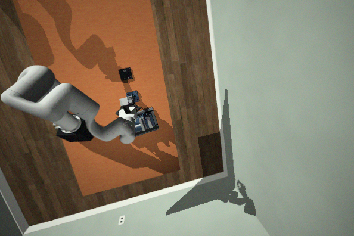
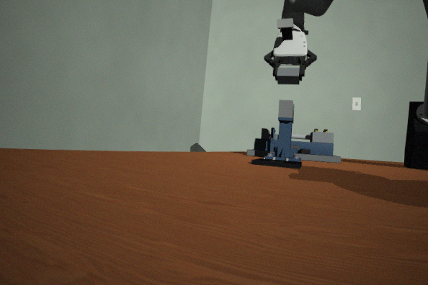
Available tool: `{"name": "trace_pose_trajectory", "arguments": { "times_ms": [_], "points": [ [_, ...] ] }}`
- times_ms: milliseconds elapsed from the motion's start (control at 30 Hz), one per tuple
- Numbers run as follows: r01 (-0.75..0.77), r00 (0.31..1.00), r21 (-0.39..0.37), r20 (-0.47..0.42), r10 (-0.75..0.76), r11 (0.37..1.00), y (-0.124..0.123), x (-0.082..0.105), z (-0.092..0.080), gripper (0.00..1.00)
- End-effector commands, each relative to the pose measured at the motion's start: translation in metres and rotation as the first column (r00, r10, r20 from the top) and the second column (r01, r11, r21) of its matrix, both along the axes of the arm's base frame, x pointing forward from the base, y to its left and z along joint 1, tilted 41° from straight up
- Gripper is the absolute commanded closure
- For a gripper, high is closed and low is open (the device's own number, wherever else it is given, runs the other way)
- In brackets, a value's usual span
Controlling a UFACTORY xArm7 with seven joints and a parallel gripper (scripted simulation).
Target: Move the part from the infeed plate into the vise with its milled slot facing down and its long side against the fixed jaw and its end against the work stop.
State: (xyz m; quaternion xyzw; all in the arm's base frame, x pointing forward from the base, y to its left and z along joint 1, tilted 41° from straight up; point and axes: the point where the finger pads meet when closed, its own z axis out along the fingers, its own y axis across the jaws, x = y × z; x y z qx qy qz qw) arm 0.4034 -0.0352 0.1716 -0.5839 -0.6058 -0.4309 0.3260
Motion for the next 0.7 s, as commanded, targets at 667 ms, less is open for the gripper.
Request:
{"name": "trace_pose_trajectory", "arguments": {
  "times_ms": [667],
  "points": [
    [-0.035, 0.999, 0.231, 0.018, 0.031, 0.972, -0.0024, 0.001, -0.0018, 1.0]
  ]
}}
